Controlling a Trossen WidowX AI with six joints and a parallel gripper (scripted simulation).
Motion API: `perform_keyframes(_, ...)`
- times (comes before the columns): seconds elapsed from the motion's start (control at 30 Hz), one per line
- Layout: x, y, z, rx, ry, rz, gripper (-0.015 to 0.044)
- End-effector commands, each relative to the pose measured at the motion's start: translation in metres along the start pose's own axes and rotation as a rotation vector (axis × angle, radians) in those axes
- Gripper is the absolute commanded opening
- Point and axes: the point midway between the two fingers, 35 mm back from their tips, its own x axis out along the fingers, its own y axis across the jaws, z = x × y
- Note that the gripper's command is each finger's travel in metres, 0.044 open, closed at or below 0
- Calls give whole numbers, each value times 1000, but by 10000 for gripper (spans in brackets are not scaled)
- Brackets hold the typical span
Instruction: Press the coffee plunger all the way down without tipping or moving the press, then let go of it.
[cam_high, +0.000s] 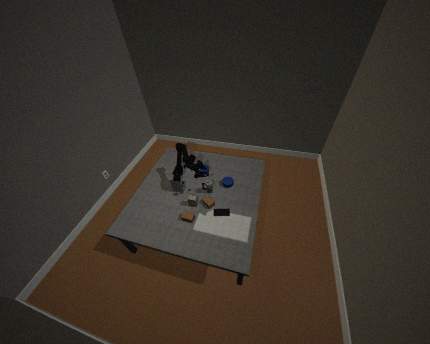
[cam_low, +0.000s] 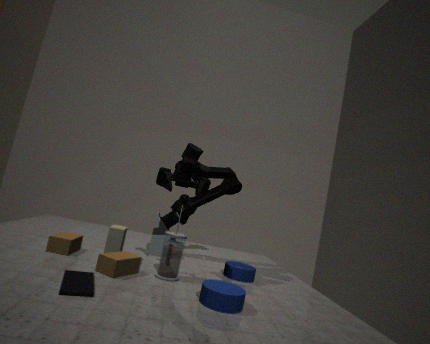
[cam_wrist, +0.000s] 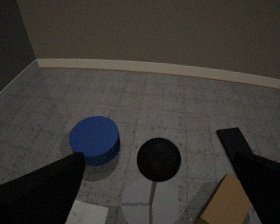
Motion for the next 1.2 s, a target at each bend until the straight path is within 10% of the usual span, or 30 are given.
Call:
perform_keyframes(0.0, 8, -2, -5, 15, 6, -4, 440)
perform_keyframes(0.37, 22, 0, -5, 16, 0, 0, 440)
perform_keyframes(0.77, 22, 0, -5, 16, 0, 0, 125)
perform_keyframes(1.17, 23, 0, -6, 16, 0, 0, 123)
